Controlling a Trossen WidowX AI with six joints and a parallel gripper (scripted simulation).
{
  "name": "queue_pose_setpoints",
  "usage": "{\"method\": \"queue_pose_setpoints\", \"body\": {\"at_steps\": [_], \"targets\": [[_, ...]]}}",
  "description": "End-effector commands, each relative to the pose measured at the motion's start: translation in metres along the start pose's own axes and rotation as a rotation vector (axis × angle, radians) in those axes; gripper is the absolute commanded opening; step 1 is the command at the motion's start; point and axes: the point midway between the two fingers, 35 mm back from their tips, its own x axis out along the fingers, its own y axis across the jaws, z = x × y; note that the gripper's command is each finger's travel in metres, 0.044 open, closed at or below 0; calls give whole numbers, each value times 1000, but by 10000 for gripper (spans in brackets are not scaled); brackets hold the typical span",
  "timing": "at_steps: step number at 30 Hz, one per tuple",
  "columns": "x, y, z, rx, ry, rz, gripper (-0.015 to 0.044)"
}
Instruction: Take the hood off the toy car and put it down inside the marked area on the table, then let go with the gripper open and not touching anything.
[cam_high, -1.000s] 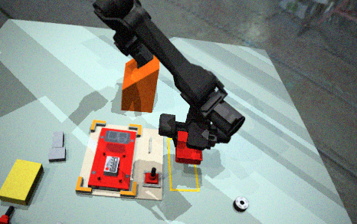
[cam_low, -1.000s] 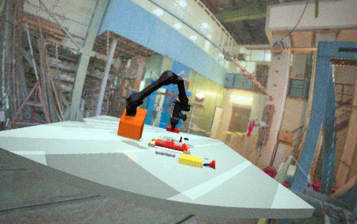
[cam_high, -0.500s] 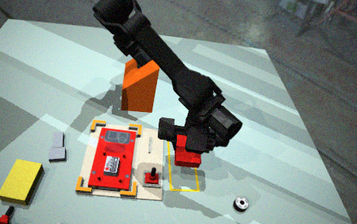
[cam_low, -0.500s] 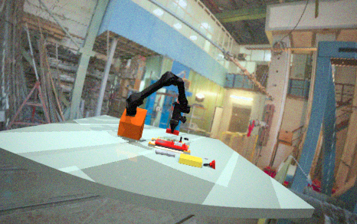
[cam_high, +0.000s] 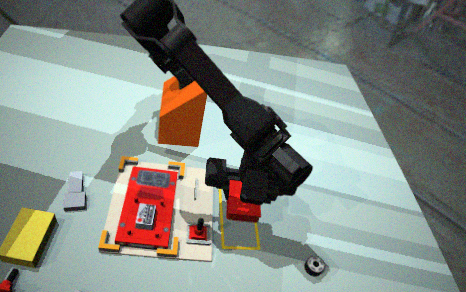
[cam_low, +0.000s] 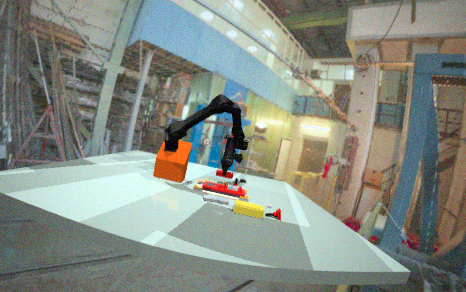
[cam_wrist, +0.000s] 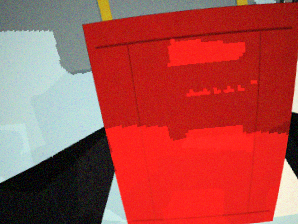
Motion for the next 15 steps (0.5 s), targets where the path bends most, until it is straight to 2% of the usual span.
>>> {"method": "queue_pose_setpoints", "body": {"at_steps": [1, 15], "targets": [[4, 0, -1, -6, -2, -3, 0], [17, -1, -2, -6, -2, -5, 0]]}}
